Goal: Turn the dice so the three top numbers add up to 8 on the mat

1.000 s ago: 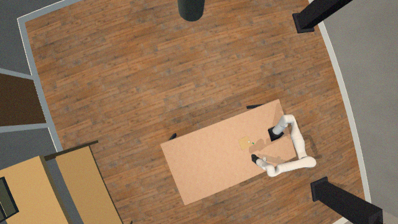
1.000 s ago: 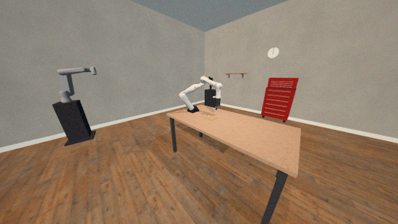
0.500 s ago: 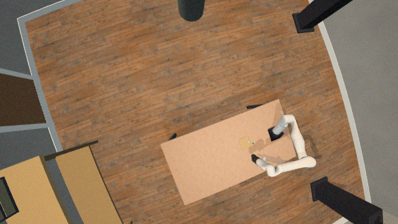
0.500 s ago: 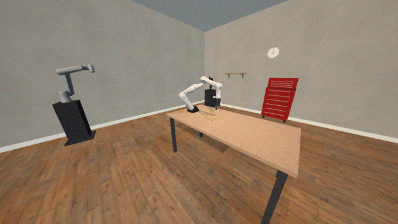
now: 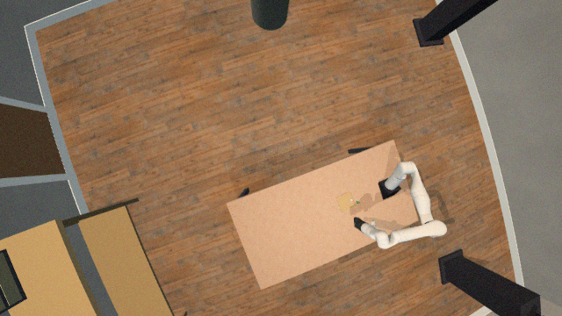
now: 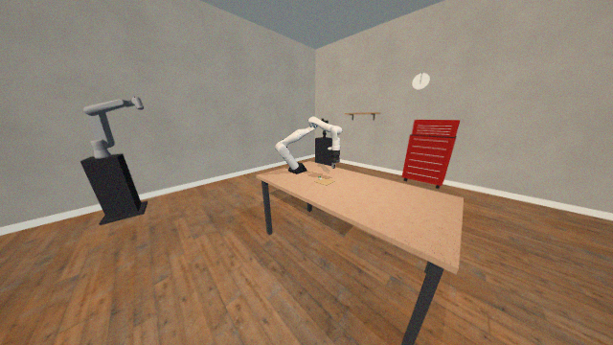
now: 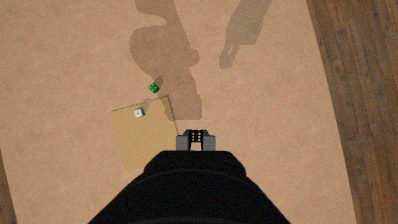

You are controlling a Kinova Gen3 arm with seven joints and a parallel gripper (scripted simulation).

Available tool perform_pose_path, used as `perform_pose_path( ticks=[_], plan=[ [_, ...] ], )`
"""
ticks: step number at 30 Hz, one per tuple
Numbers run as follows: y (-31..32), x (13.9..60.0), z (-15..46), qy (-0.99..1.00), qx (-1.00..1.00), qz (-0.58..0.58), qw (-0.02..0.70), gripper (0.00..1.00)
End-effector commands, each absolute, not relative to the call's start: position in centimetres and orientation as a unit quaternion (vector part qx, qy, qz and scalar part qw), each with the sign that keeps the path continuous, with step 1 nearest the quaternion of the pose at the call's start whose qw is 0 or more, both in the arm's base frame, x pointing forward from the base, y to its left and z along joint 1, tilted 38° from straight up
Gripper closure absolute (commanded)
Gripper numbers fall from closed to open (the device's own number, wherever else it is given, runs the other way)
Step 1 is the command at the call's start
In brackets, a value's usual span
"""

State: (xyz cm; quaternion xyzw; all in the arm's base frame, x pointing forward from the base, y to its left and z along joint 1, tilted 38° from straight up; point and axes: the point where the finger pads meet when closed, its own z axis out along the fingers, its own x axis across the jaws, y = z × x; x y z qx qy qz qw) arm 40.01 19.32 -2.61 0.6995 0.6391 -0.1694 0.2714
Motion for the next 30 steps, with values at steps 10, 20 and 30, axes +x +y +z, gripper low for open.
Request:
perform_pose_path(
  ticks=[10,20,30],
  plan=[
    [18.6,44.0,2.9,0.597,0.739,-0.113,0.290,0.66],
    [15.3,49.1,12.9,0.512,0.797,-0.026,0.320,0.66],
    [9.7,52.2,23.0,0.409,0.842,0.053,0.348,0.66]
  ],
)
